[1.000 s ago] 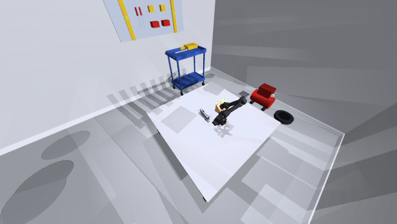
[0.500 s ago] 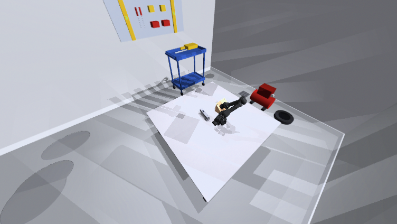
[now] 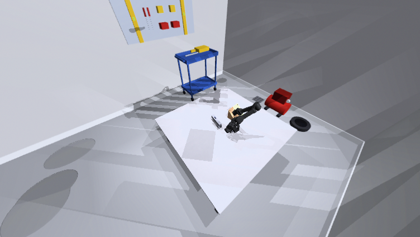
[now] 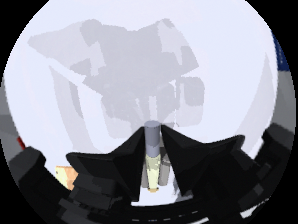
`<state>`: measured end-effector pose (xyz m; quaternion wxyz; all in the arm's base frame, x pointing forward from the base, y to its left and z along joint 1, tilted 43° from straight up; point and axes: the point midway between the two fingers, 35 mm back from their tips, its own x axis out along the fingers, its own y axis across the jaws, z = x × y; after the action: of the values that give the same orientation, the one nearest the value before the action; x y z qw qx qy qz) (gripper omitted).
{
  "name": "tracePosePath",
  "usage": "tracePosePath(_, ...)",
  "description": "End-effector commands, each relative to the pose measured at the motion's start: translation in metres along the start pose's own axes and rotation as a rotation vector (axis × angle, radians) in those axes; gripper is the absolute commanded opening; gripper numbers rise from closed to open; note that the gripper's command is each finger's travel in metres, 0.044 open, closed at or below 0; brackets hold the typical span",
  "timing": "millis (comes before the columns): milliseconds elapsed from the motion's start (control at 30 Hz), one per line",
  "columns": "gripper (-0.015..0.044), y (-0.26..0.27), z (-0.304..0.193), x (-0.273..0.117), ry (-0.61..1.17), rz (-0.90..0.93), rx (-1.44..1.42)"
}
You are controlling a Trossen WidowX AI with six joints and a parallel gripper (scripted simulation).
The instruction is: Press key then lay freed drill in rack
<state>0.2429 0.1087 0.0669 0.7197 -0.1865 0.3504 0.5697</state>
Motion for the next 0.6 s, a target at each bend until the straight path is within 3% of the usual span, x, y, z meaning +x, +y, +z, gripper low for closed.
tracePosePath(0, 0.0184, 0.002, -0.001, 0.0, 0.006, 0.008, 0.008)
tracePosePath(333, 0.044, 0.002, -0.001, -0.001, 0.007, 0.009, 0.008)
tracePosePath(567, 0.044, 0.002, -0.001, -0.035, 0.024, 0.02, 0.002)
